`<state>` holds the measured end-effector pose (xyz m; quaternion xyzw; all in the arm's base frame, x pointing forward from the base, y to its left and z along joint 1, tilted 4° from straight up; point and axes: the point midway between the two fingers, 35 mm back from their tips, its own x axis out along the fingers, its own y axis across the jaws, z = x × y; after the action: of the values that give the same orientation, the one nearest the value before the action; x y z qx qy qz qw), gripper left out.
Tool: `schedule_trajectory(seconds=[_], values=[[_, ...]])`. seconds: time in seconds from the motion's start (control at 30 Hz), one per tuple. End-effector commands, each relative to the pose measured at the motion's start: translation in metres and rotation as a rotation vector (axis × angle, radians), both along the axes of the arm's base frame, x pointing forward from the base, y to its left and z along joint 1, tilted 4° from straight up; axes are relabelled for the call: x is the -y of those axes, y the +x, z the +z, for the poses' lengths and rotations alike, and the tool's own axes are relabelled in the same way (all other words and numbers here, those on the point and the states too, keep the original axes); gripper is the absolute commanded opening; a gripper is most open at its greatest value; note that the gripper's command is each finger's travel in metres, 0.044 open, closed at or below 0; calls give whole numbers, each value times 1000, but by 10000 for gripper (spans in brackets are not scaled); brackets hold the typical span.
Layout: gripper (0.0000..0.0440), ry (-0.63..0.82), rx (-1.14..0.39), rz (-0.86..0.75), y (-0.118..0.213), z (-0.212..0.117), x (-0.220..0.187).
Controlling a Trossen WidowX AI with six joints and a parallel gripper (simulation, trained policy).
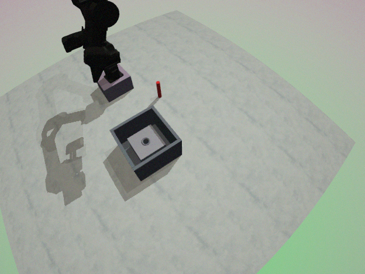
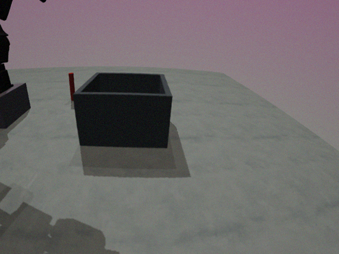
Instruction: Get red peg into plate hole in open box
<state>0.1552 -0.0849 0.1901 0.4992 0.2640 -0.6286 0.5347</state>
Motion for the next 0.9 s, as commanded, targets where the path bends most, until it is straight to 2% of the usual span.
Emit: schedule_trajectory(seconds=[0.0, 0.3, 0.87], values=[[440, 30, -44, 104, 12, -15, -20], [440, 91, -149, 335, 29, -50, -73], [440, 151, -285, 650, 30, -121, -145]])
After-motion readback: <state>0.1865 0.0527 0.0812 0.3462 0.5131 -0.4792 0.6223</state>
